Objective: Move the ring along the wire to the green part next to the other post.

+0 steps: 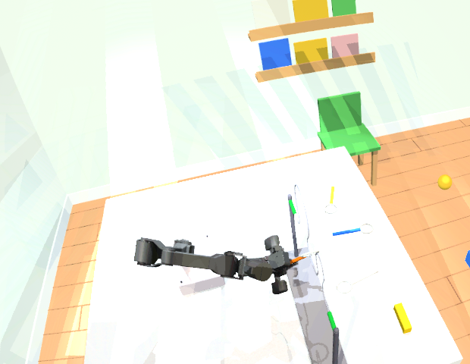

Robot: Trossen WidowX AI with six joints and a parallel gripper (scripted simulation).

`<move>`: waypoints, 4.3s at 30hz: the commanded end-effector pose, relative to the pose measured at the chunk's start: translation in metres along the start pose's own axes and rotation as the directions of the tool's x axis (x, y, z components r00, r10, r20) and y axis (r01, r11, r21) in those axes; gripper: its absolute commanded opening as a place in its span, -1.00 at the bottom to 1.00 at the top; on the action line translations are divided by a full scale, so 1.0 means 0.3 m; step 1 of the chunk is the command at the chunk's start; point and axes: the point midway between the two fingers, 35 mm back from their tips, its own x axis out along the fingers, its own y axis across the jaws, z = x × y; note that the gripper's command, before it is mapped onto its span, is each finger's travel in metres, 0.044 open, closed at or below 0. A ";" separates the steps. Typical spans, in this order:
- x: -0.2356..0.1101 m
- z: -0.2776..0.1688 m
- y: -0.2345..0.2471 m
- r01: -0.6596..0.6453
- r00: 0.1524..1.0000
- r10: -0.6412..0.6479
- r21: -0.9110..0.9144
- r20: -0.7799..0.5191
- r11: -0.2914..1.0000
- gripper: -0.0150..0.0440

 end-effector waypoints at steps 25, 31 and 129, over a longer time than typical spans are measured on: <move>-0.078 0.102 0.335 -0.289 0.947 0.315 0.575 0.057 0.766 -1.00; -0.107 0.150 0.388 -0.332 0.924 0.370 0.672 0.092 0.662 -1.00; -0.260 0.424 0.477 -0.298 0.932 0.358 0.698 0.064 0.651 -1.00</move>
